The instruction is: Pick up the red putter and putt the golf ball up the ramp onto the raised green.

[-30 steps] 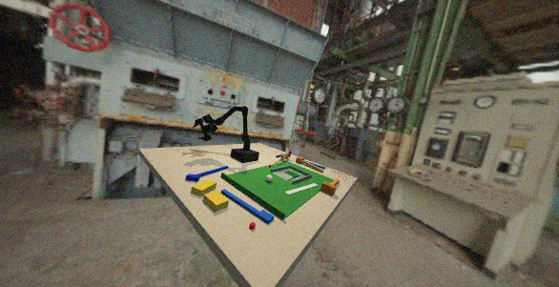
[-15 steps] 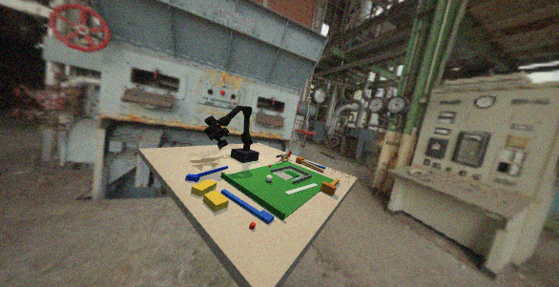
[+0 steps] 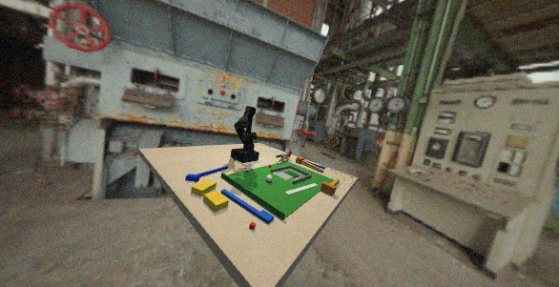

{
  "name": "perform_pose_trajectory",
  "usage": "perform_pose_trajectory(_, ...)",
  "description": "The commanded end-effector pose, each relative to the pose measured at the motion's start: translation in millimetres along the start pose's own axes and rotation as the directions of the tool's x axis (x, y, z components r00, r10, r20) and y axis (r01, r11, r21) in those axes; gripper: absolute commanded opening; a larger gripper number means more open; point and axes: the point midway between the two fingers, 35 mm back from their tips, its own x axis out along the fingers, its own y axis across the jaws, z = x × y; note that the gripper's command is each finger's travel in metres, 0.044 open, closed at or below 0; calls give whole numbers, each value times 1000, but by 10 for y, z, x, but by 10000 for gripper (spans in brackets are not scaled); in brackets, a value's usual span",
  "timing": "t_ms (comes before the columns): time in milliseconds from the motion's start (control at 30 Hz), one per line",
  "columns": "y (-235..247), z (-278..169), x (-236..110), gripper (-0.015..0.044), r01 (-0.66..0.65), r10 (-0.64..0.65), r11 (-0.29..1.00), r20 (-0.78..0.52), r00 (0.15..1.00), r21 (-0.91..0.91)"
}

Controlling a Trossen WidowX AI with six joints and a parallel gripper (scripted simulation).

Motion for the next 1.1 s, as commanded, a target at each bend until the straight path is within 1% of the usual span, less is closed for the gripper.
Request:
perform_pose_trajectory(0, 231, 344, 262, 440, -117, 117, 993, 9, 993, -25)
perform_pose_trajectory(133, 619, 796, 533, 440, -267, 268, 960, 8, 963, -79)
perform_pose_trajectory(233, 957, 1112, 671, 440, -372, 373, 920, -10, 928, -127)
perform_pose_trajectory(367, 1450, 1500, 752, 440, -486, 487, 856, -38, 873, -175)
perform_pose_trajectory(467, 1742, 1689, 755, 440, -544, 543, 814, -64, 837, -206)
perform_pose_trajectory(700, 2601, 2073, 622, 440, -690, 665, 639, -206, 717, -340)
perform_pose_trajectory(933, 3431, 2268, 278, 440, -779, 696, 422, -385, 607, -465)
perform_pose_trajectory(1000, 3563, 2283, 211, 440, -790, 691, 385, -418, 589, -477)
perform_pose_trajectory(1067, 3579, 2284, 203, 440, -791, 690, 381, -422, 587, -478)
